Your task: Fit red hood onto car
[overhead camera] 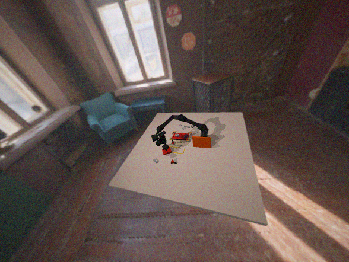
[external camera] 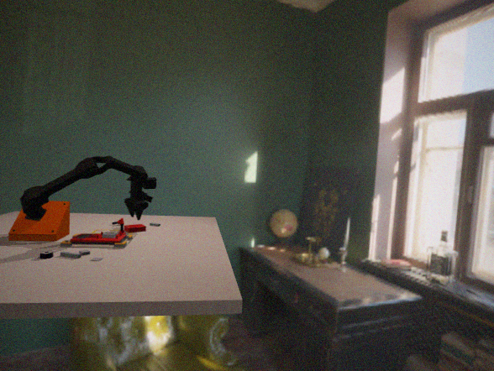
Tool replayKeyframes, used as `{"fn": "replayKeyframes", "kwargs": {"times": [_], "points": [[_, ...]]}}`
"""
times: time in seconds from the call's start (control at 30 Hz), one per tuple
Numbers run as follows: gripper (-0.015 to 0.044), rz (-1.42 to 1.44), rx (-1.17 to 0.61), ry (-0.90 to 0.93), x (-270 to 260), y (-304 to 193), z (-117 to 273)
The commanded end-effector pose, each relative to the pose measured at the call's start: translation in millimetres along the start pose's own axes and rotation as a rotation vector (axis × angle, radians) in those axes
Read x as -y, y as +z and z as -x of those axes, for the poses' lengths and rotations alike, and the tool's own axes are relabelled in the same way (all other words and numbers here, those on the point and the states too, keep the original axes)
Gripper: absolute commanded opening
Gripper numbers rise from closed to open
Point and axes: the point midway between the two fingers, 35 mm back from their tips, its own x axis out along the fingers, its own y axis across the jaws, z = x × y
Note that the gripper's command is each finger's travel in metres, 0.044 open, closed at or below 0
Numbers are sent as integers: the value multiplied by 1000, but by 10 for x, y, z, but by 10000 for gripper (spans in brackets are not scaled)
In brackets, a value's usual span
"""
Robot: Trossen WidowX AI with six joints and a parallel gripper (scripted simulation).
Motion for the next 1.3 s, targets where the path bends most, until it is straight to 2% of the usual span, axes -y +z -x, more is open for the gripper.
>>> {"fn": "replayKeyframes", "kwargs": {"times": [0.0, 1.27], "points": [[440, 7, -6, -4, -7, -9, -76], [440, 7, -7, -6, 4, -11, -385]]}}
